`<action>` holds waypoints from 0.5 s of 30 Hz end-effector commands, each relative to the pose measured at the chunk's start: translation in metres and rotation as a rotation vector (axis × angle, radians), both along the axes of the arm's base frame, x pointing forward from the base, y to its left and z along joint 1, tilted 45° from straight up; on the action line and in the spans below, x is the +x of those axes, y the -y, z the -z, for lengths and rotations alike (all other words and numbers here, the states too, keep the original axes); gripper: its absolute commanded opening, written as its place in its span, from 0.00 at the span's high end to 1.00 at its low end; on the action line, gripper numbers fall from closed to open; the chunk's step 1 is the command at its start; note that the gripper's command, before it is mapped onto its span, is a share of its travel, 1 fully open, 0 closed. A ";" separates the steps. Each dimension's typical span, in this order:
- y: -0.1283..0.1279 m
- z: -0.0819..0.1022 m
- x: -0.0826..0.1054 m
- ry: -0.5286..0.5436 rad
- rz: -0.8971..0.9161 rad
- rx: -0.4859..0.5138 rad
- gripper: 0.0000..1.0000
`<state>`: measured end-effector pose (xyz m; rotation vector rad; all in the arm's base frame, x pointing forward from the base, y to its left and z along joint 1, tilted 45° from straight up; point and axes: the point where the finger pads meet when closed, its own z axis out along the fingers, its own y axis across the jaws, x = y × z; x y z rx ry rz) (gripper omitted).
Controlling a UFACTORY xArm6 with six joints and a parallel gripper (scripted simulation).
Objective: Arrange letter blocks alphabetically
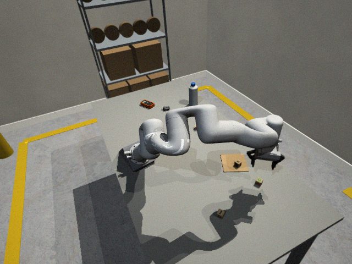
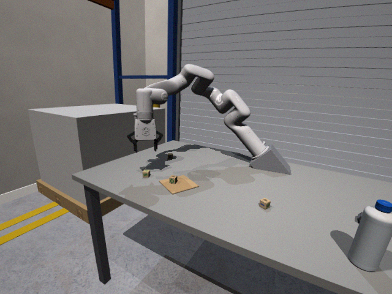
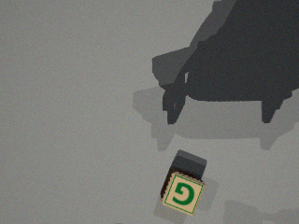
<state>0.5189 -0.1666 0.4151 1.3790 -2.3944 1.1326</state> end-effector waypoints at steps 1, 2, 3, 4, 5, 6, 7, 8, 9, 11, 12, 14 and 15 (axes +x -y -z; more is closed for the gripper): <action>0.001 0.000 0.001 -0.048 -0.055 -0.012 0.00; 0.002 0.001 0.002 -0.101 -0.110 -0.029 0.00; 0.003 0.002 0.002 -0.124 -0.134 -0.037 0.00; 0.003 0.002 0.002 -0.134 -0.144 -0.040 0.00; 0.004 0.003 0.002 -0.149 -0.160 -0.046 0.00; 0.004 0.003 0.002 -0.171 -0.183 -0.053 0.00; 0.005 0.004 0.003 -0.194 -0.208 -0.061 0.00; 0.006 0.005 0.003 -0.216 -0.230 -0.068 0.00; 0.006 0.005 0.003 -0.238 -0.253 -0.076 0.00; 0.008 0.007 0.004 -0.281 -0.298 -0.090 0.00; 0.008 0.007 0.004 -0.303 -0.321 -0.097 0.00; 0.010 0.009 0.004 -0.347 -0.366 -0.112 0.00; 0.010 0.009 0.005 -0.368 -0.388 -0.119 0.00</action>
